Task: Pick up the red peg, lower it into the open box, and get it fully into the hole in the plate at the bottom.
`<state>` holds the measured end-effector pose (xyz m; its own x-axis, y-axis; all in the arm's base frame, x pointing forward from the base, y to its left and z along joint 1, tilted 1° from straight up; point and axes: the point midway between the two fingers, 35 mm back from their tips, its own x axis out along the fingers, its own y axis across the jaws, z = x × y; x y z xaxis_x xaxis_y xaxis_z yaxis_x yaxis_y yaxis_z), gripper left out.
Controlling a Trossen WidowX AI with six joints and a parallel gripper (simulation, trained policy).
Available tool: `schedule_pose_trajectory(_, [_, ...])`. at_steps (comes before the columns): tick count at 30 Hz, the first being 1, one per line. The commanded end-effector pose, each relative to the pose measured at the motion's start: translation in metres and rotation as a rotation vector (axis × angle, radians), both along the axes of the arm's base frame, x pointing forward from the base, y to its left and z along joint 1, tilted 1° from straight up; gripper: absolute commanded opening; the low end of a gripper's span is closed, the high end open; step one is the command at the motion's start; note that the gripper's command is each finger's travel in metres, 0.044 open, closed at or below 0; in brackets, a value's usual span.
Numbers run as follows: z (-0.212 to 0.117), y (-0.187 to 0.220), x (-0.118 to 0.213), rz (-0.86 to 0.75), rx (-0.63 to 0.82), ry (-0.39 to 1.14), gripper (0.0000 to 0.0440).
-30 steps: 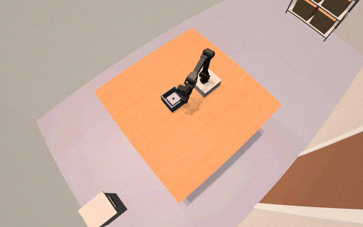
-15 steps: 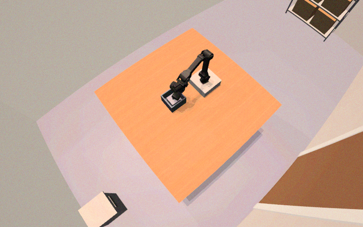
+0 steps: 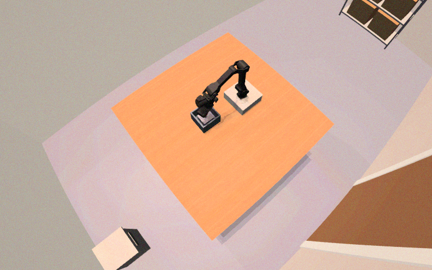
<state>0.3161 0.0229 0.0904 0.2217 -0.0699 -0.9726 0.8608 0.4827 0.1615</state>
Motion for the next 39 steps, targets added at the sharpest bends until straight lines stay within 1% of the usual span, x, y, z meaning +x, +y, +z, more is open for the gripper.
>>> schedule_pose_trajectory(1, [-0.005, -0.003, 0.006, -0.002, 0.012, 0.006, 0.0015])
schedule_pose_trajectory(5, [-0.018, -0.006, 0.008, -0.003, 0.015, 0.032, 0.0015])
schedule_pose_trajectory(7, [-0.025, -0.007, 0.009, 0.001, 0.014, 0.046, 0.0030])
schedule_pose_trajectory(8, [-0.028, -0.008, 0.010, 0.003, 0.013, 0.053, 0.0049])
schedule_pose_trajectory(11, [-0.037, -0.011, 0.011, 0.015, 0.009, 0.071, 0.0127])
schedule_pose_trajectory(12, [-0.039, -0.011, 0.011, 0.021, 0.006, 0.081, 0.0145])
schedule_pose_trajectory(14, [-0.042, -0.013, 0.013, 0.019, 0.006, 0.091, 0.0149])
schedule_pose_trajectory(19, [-0.043, -0.019, 0.028, 0.020, 0.007, 0.078, 0.0277])
schedule_pose_trajectory(27, [-0.038, -0.031, 0.051, 0.025, -0.003, 0.049, 0.0436])
schedule_pose_trajectory(39, [-0.024, -0.065, 0.085, -0.023, -0.043, -0.064, 0.0440])
